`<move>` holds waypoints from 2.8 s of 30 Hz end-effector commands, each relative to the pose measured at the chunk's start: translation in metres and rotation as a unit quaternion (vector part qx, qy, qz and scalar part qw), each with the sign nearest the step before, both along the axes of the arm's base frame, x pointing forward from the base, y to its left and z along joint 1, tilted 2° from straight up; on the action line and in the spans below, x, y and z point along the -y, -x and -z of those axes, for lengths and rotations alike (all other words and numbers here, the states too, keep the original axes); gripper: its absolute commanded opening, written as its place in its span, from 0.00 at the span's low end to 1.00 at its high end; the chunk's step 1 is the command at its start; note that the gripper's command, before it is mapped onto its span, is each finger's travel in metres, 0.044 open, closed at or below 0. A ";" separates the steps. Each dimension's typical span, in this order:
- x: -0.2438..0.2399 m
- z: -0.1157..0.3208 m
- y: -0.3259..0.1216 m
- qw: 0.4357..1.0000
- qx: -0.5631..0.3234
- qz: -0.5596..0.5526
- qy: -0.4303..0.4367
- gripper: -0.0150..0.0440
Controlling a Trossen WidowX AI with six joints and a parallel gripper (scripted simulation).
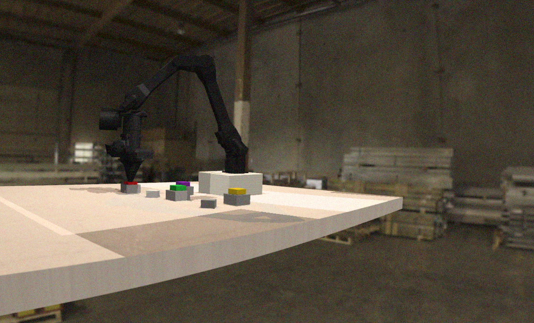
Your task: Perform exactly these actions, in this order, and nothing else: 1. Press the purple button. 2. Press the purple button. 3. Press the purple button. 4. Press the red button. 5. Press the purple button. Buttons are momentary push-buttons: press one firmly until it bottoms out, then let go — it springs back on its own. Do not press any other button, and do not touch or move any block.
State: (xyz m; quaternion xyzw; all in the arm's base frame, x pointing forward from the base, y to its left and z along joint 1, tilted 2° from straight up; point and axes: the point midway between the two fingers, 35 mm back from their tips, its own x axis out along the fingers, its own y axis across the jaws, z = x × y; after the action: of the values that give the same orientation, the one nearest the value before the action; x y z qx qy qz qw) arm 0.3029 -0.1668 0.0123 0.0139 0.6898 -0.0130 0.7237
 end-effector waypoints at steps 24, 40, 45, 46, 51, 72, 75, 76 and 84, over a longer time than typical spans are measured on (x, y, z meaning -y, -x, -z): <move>0.000 -0.091 0.004 1.000 0.000 -0.001 -0.002 0.29; -0.099 -0.096 0.100 1.000 -0.004 -0.001 -0.006 0.29; -0.116 -0.087 0.125 1.000 -0.005 -0.001 -0.007 0.29; -0.116 -0.087 0.125 1.000 -0.005 -0.001 -0.007 0.29; -0.116 -0.036 0.121 1.000 -0.005 -0.001 -0.007 0.29; -0.117 -0.002 0.121 1.000 -0.005 -0.001 -0.007 0.29; -0.117 0.003 0.121 1.000 -0.005 -0.001 -0.007 0.29; -0.117 0.004 0.121 1.000 -0.005 -0.001 -0.007 0.29; -0.118 0.008 0.121 1.000 -0.005 -0.001 -0.007 0.29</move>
State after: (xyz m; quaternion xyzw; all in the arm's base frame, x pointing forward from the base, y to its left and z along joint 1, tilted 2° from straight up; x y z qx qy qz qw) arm 0.1828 -0.0498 0.0053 0.0159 0.6924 -0.0064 0.7213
